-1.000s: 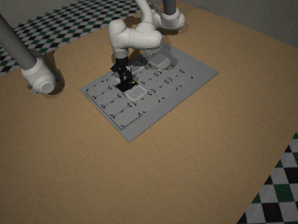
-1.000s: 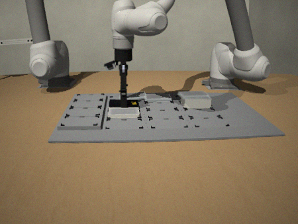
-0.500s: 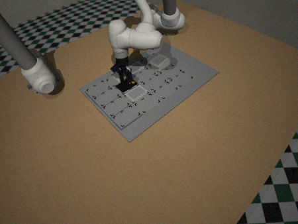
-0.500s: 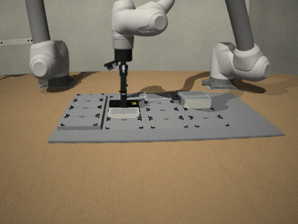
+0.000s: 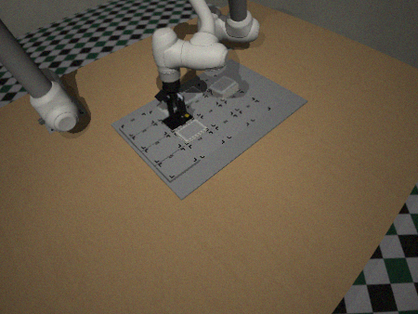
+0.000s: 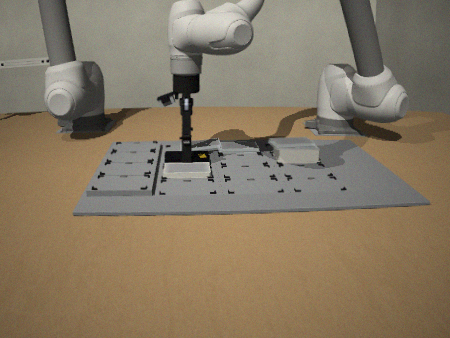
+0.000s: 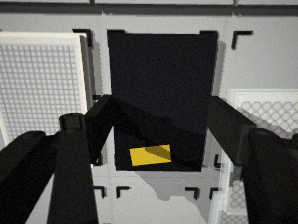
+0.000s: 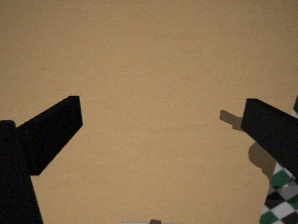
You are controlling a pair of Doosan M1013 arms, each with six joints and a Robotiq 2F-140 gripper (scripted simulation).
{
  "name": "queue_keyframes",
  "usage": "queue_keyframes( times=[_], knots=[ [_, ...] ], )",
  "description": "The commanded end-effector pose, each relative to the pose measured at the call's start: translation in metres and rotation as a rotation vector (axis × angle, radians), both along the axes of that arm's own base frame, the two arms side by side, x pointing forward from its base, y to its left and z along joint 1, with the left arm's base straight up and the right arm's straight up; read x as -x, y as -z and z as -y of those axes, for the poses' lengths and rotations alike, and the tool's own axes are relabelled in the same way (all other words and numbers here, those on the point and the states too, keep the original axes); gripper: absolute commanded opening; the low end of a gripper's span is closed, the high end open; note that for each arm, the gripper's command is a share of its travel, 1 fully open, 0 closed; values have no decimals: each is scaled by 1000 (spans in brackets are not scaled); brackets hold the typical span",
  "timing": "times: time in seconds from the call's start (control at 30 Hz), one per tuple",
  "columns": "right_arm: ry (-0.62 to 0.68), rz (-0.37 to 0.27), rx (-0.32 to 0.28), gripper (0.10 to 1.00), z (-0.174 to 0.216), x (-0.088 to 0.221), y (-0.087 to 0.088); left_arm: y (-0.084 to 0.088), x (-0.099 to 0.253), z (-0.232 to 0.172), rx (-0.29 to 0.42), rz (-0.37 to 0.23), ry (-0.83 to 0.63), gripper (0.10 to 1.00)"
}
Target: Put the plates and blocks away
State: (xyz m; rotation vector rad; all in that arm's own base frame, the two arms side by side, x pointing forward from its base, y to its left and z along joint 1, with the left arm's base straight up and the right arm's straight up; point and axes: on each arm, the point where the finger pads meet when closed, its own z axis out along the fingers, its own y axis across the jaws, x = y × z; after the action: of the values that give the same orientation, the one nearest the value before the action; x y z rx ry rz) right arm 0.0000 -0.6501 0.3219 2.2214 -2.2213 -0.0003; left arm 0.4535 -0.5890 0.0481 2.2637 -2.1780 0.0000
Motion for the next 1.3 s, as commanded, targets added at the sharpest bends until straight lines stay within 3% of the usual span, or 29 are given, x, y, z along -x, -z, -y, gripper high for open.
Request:
queue_keyframes(
  times=[0.0, 0.27, 0.3, 1.27],
  knots=[
    [0, 0, 1, 1000, 0, 0, -1, -1, 0, 0, 1, 1, 0, 99],
    [0, 0, 1, 1000, 0, 0, -1, -1, 0, 0, 1, 1, 0, 99],
    [0, 0, 1, 1000, 0, 0, -1, -1, 0, 0, 1, 1, 0, 698],
    [0, 0, 1, 1000, 0, 0, -1, -2, 0, 0, 1, 1, 0, 698]
  ],
)
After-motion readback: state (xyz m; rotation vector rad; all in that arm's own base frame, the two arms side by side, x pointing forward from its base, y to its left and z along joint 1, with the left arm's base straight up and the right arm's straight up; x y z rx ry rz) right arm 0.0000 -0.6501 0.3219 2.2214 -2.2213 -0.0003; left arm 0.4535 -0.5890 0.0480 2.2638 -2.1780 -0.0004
